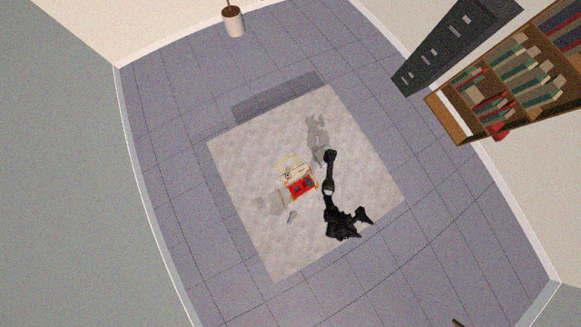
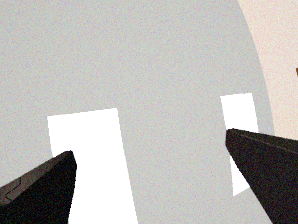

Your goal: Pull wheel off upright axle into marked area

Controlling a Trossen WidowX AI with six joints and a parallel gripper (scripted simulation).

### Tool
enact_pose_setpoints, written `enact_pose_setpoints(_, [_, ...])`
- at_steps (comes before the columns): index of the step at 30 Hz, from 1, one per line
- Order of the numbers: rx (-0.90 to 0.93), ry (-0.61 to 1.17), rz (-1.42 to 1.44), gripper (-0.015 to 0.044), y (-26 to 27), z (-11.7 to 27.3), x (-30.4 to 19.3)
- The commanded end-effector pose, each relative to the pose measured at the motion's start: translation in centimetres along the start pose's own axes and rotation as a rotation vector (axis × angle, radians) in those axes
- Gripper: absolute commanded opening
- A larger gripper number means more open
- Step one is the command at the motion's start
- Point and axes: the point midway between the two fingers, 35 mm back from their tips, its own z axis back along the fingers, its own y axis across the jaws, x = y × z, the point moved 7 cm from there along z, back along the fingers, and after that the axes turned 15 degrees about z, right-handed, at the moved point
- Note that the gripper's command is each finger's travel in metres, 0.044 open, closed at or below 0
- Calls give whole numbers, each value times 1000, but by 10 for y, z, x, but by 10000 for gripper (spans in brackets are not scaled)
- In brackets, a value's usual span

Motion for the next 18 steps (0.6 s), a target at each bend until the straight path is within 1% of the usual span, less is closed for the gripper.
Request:
enact_pose_setpoints(1, [0,2,0,374,0,-1,0])
enact_pose_setpoints(4, [-6,27,6,300,-5,-8,-8])
enact_pose_setpoints(10, [-28,144,27,300,-27,-39,-45])
enact_pose_setpoints(18, [-29,325,79,300,-54,-67,-98])
